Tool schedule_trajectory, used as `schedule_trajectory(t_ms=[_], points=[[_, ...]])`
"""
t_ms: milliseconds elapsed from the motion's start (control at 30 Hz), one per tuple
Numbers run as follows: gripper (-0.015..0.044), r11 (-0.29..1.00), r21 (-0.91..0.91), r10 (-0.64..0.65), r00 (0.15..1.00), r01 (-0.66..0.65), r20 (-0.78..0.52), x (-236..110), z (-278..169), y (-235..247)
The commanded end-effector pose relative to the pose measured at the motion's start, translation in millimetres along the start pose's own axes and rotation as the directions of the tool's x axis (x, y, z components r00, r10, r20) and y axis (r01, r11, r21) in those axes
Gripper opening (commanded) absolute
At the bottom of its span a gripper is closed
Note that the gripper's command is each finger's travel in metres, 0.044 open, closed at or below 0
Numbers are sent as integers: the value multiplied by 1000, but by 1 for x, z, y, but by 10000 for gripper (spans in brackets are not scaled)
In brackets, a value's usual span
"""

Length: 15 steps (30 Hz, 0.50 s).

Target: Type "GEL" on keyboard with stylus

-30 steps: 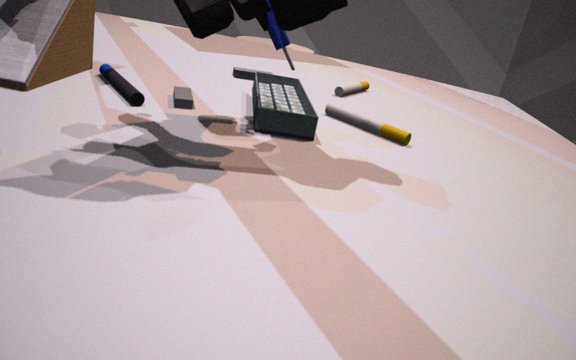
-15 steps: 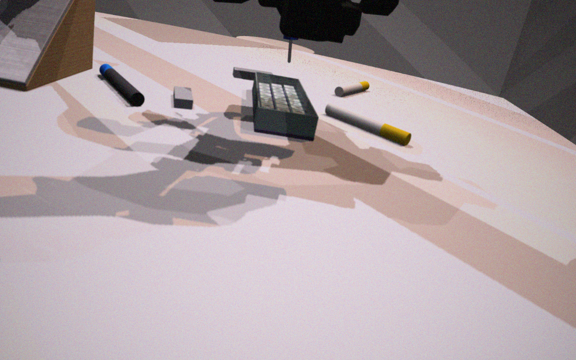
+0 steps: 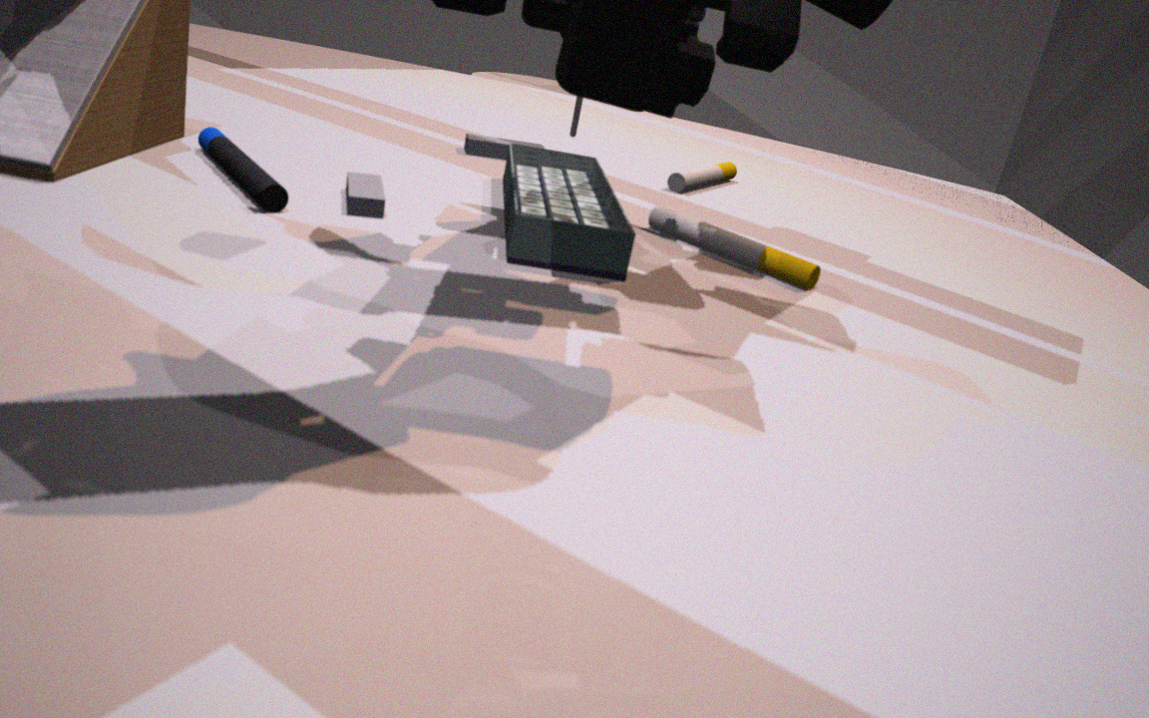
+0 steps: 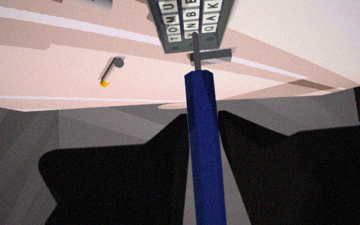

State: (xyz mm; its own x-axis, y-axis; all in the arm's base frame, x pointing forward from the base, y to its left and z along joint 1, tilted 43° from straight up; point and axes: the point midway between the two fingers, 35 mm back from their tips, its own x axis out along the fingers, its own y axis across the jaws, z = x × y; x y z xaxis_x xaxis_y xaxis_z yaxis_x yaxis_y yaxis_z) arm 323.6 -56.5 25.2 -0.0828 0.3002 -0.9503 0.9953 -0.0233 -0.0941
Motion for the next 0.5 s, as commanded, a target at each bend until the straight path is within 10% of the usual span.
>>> schedule_trajectory(t_ms=[0, 467], points=[[0, 1000, 0, -6, 1000, 6, -5, 12, 17, -2], [0, 1000, 0, -6, 1000, 6, -5, 13, 18, -2]])
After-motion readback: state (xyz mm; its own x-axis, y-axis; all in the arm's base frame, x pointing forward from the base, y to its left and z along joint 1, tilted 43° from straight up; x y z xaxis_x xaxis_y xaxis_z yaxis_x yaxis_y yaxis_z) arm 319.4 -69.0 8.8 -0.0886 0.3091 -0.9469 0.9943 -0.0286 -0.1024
